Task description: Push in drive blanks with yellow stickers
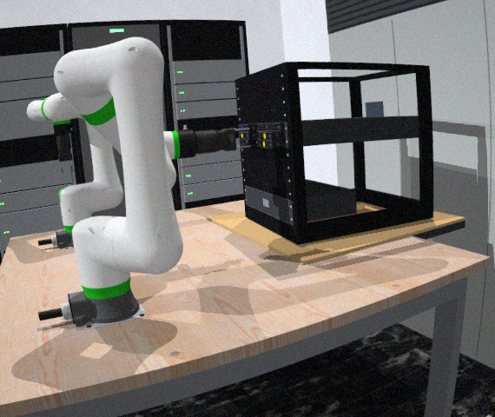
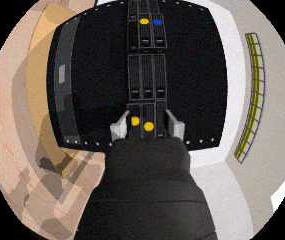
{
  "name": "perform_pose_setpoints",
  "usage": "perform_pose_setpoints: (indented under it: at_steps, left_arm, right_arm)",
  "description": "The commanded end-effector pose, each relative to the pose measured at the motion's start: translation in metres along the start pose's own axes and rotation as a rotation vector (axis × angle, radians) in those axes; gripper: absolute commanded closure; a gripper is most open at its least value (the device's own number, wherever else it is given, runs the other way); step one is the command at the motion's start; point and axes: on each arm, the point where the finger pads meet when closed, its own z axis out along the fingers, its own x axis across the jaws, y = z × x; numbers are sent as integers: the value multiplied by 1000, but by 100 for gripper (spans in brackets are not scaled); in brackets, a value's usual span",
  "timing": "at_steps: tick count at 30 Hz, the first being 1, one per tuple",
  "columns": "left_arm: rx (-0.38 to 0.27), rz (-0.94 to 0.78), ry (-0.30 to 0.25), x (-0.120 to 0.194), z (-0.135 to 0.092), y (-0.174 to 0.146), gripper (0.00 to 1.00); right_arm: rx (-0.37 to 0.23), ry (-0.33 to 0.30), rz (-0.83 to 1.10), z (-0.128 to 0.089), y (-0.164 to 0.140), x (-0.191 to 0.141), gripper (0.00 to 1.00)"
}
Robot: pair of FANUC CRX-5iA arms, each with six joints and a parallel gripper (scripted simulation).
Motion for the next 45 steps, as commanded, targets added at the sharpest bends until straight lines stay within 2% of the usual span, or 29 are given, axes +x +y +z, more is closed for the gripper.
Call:
perform_pose_setpoints:
  at_steps: [1, 3, 18, 32, 45]
  left_arm:
    - [-2, 0, 0, 0, -1, 0, 0]
    - [-2, 0, 0, 0, -1, 0, 0]
    - [-2, 0, 0, 0, -1, 0, 0]
    - [-2, 0, 0, 0, -1, 0, 0]
    - [-2, 0, 0, 0, -1, 0, 0]
  right_arm:
    - [-4, 1, 1, 2, -32, 6, 0]
    - [-4, 1, 1, 2, -32, 6, 0]
    - [-4, 1, 2, 3, -128, 17, 0]
    - [-4, 1, 2, 4, -170, 22, 0]
    - [-4, 1, 2, 4, -179, 24, 0]
